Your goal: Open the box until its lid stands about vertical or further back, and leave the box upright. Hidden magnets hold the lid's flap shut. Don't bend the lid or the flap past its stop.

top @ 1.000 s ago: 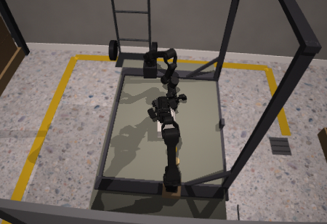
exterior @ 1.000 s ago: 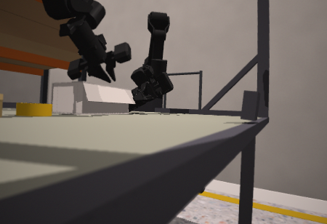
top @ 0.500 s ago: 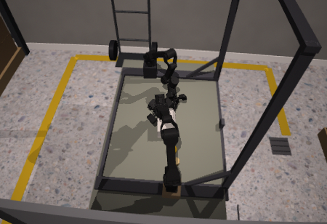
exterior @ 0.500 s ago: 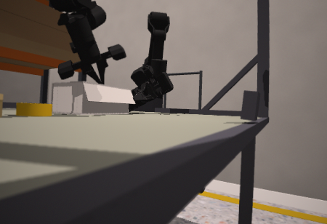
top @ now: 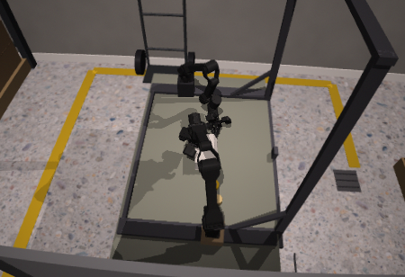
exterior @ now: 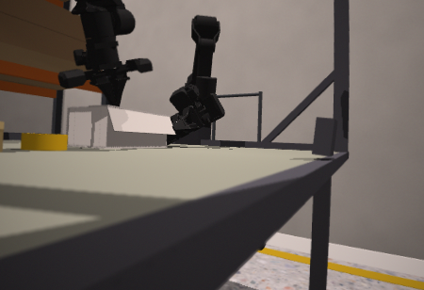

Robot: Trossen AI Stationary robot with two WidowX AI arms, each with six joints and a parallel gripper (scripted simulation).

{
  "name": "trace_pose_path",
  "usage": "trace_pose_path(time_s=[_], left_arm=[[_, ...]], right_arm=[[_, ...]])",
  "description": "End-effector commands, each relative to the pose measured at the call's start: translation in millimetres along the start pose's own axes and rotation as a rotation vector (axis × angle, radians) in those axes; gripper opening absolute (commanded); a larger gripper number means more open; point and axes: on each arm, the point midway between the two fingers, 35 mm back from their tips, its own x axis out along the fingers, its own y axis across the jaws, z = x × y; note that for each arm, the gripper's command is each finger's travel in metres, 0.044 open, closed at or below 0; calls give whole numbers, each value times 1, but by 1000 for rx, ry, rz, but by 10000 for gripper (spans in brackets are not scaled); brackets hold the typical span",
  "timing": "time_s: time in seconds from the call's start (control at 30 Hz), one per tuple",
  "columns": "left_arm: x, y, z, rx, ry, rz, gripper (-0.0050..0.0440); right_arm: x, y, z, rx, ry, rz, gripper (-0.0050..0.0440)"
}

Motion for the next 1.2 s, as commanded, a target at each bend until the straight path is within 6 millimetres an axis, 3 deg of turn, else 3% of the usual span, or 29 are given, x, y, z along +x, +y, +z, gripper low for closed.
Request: trace_pose_path(time_s=[0.0,0.2,0.57,1.17], left_arm=[[-16,5,6,-122,31,71,-20],[-29,18,4,-249,65,162,-50],[-61,52,-12,-440,138,387,-50],[-58,57,-16,-439,144,399,-50]], right_arm=[[1,5,6,9,-13,9,6],[1,5,6,9,-13,9,6],[1,5,6,9,-13,9,6],[1,5,6,9,-13,9,6]])
